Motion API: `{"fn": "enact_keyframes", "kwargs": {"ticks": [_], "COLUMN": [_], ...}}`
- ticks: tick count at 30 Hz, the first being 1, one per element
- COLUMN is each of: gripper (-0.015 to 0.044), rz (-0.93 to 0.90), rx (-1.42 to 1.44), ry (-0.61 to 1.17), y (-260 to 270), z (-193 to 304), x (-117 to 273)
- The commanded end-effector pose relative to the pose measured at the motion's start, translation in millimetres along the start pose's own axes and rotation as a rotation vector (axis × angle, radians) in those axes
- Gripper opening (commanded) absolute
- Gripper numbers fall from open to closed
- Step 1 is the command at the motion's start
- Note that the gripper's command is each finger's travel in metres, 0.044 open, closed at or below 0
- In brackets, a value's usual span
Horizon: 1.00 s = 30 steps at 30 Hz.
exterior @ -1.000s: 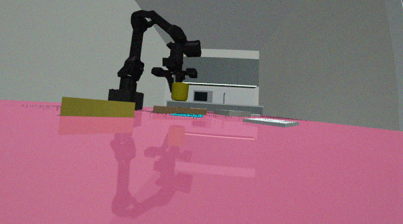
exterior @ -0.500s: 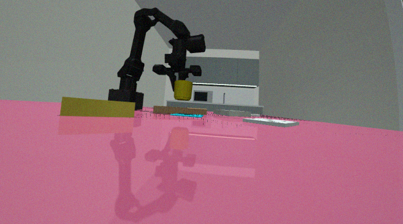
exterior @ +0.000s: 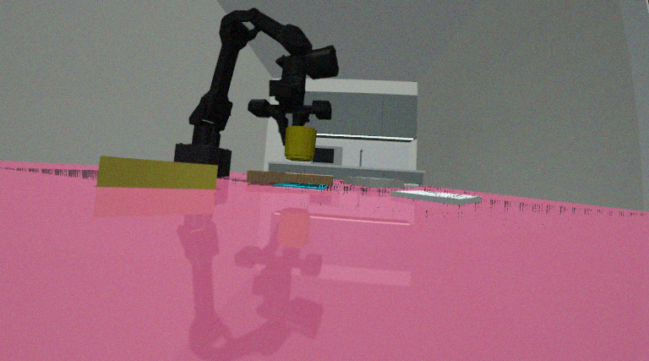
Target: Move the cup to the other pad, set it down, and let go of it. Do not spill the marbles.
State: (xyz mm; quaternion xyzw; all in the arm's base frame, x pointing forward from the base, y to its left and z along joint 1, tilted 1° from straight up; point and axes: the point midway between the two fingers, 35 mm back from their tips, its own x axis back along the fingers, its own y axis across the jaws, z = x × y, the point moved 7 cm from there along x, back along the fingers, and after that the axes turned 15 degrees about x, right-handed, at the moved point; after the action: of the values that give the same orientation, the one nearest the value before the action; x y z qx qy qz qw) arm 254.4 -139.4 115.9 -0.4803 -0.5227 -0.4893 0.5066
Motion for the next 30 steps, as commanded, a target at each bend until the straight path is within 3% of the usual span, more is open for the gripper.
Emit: {"fn": "enact_keyframes", "kwargs": {"ticks": [1, 30], "gripper": [0.0000, 0.0000], "rz": [-0.002, -0.002], "rx": [0.004, 0.004], "ry": [0.004, 0.003], "y": [4.6, 11.1], "z": [-9.1, -27.3], "x": [0.1, -31.4]}}
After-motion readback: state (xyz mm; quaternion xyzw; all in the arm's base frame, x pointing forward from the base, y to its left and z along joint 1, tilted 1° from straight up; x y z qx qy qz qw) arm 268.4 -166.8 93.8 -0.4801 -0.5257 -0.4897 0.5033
